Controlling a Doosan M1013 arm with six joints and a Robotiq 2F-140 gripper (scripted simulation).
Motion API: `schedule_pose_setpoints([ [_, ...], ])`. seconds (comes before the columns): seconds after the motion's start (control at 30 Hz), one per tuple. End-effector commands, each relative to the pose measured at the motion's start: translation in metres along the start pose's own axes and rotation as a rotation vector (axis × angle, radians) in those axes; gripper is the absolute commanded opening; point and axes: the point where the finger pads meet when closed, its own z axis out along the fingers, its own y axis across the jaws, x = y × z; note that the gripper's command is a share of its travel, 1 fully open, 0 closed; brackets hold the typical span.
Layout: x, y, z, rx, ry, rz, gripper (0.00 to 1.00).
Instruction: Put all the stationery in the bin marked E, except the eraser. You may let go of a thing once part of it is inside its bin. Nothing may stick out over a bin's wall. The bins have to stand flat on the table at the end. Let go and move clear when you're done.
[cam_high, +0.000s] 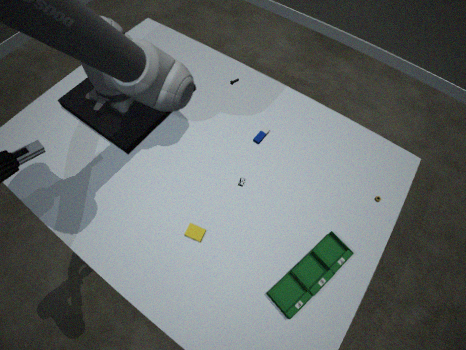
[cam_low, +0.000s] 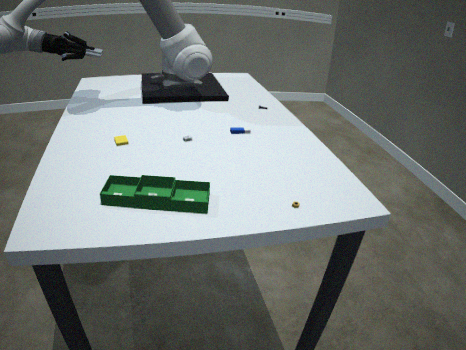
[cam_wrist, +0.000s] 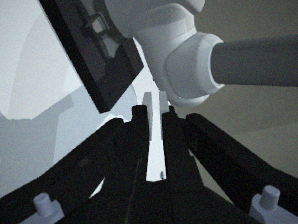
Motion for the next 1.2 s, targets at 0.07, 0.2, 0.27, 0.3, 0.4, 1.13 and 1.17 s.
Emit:
schedule_pose_setpoints([
  [0.07,-0.025,0.007,0.019,0.109,0.069,-0.167,0.15],
  [0.2,-0.041,0.011,0.033,0.167,0.117,-0.268,0.15],
  [0.27,-0.050,0.014,0.041,0.201,0.149,-0.331,0.15],
  [0.3,-0.056,0.016,0.046,0.222,0.170,-0.372,0.15],
  [0.4,-0.059,0.016,0.049,0.235,0.183,-0.396,0.15],
  [1.13,-0.136,0.044,0.130,0.463,0.576,-1.039,0.15],
  [1.17,-0.136,0.044,0.130,0.470,0.593,-1.064,0.15],
])
